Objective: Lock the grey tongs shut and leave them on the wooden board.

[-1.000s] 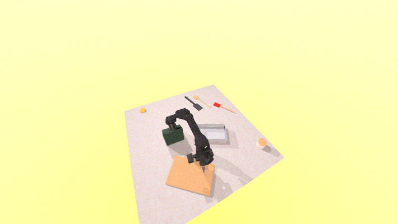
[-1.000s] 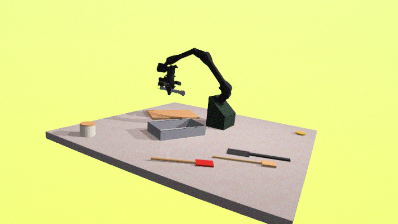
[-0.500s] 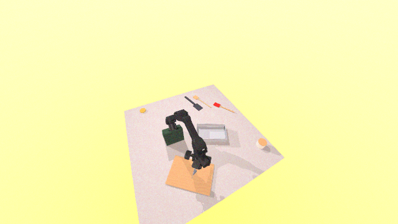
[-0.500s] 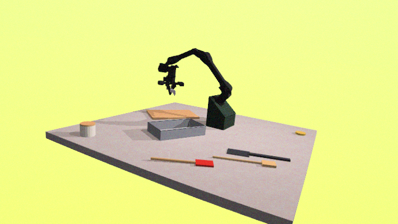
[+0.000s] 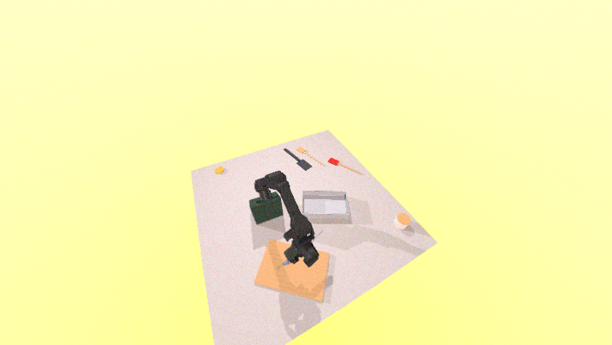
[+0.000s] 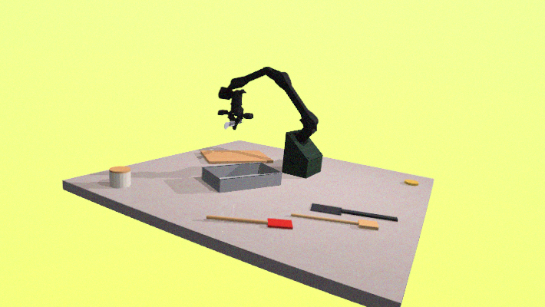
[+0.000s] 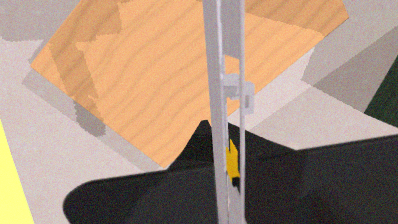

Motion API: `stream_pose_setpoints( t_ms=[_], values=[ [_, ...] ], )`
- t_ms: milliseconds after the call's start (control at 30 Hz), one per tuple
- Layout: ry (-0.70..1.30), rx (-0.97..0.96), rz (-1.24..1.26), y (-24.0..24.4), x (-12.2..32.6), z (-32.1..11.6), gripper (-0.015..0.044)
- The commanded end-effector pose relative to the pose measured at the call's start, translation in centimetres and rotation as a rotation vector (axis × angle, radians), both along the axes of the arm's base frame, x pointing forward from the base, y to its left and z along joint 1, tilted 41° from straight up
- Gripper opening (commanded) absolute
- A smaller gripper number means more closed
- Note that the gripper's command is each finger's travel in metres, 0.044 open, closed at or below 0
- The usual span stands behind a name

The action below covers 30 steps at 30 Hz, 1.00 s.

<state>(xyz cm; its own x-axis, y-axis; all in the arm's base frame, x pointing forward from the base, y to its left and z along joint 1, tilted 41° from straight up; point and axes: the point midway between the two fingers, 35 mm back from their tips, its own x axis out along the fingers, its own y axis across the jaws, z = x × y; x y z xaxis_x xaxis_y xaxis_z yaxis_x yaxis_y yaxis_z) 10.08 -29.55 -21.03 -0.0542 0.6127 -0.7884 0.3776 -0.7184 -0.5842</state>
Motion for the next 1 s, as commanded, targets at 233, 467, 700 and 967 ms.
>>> stream_pose_setpoints(
  t_ms=[233,467,700,967],
  values=[
    [0.281,-0.020,-0.355,-0.4,-1.9,-0.5,-0.0150],
    [0.445,-0.033,-0.562,-0.6,-2.9,-0.8,-0.0150],
    [0.610,-0.045,-0.769,-0.7,-4.0,-1.0,-0.0150],
    [0.740,-0.055,-0.930,-0.8,-4.8,-1.2,-0.0150]
  ],
)
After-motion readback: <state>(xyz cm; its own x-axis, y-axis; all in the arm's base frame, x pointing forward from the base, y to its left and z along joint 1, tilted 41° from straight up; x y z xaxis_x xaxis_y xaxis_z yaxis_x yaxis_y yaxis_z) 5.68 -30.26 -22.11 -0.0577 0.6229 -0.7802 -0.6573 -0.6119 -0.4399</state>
